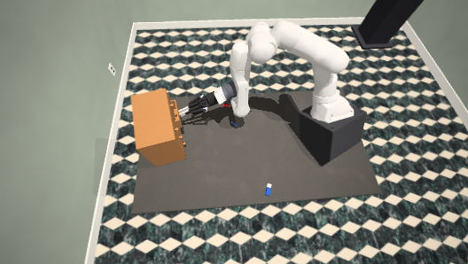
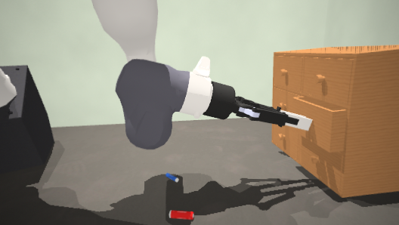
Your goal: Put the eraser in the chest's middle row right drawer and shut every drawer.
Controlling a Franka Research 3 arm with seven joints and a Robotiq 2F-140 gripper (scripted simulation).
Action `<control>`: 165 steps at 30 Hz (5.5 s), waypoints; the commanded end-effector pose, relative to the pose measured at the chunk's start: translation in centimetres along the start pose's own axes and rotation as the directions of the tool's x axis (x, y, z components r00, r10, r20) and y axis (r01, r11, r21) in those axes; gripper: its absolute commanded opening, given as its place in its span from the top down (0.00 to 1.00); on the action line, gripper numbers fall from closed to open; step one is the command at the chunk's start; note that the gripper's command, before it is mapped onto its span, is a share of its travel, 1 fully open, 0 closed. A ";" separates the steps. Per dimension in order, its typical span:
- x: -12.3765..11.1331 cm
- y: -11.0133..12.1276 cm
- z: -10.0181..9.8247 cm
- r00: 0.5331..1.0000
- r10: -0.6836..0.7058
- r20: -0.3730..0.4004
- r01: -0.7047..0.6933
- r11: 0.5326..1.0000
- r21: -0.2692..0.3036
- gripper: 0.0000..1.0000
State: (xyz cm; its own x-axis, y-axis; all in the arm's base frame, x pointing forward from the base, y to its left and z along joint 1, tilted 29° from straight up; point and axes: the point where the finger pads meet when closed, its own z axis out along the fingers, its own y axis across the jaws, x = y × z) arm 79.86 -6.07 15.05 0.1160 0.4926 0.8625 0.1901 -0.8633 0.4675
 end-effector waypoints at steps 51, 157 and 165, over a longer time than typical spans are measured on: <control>-1.5 0.1 -4.0 1.000 -0.009 0.000 0.009 1.000 0.001 0.83; -1.9 -7.2 -9.6 0.899 -0.075 0.431 -0.052 0.960 0.275 0.72; -1.7 -7.5 -10.6 0.835 -0.103 0.541 -0.065 0.957 0.283 0.72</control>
State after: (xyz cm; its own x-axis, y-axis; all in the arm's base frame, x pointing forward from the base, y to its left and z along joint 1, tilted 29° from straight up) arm 68.83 -1.15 13.69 0.5147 0.5843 0.6275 0.4510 -0.8069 0.3814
